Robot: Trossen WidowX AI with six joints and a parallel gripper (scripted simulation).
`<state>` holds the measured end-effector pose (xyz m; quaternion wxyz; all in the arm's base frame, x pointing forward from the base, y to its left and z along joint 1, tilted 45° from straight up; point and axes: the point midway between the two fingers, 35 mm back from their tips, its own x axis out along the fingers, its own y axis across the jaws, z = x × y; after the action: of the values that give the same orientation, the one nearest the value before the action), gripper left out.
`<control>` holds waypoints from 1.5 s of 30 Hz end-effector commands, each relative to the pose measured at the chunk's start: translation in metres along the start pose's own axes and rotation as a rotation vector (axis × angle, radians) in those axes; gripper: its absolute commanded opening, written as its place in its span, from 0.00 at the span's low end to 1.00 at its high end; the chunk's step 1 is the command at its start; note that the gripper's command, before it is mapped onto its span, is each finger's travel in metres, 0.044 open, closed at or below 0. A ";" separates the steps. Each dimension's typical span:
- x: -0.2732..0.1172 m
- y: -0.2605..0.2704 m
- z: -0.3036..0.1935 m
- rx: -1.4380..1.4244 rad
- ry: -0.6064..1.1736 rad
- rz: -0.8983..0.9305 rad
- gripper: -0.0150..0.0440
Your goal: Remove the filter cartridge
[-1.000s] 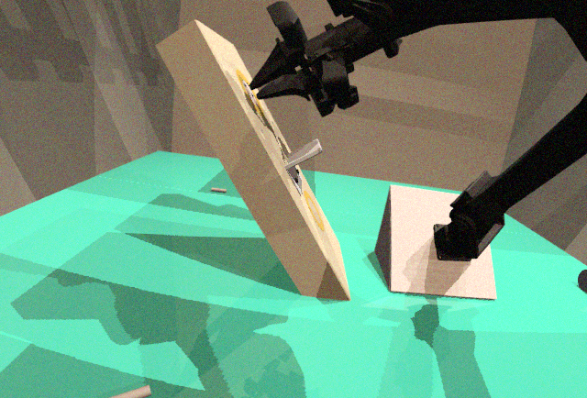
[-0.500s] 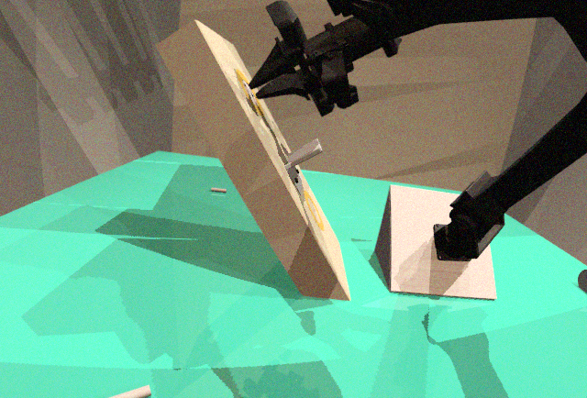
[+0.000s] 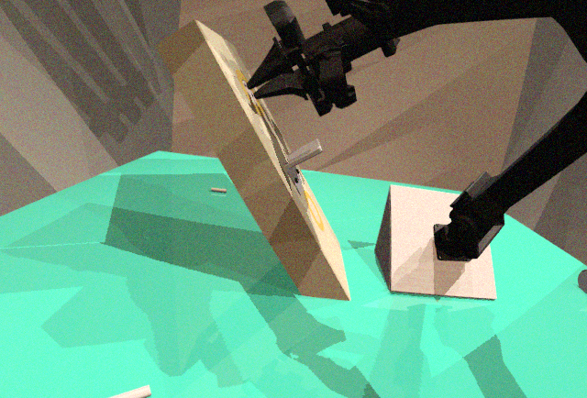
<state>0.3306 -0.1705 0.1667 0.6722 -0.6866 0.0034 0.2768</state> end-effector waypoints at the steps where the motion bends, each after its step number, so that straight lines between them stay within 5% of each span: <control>1: 0.001 0.001 0.000 0.005 0.002 0.003 0.41; 45: 0.014 0.002 0.000 0.005 0.002 0.002 0.41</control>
<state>0.3389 -0.1676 0.1617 0.6738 -0.6863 0.0036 0.2737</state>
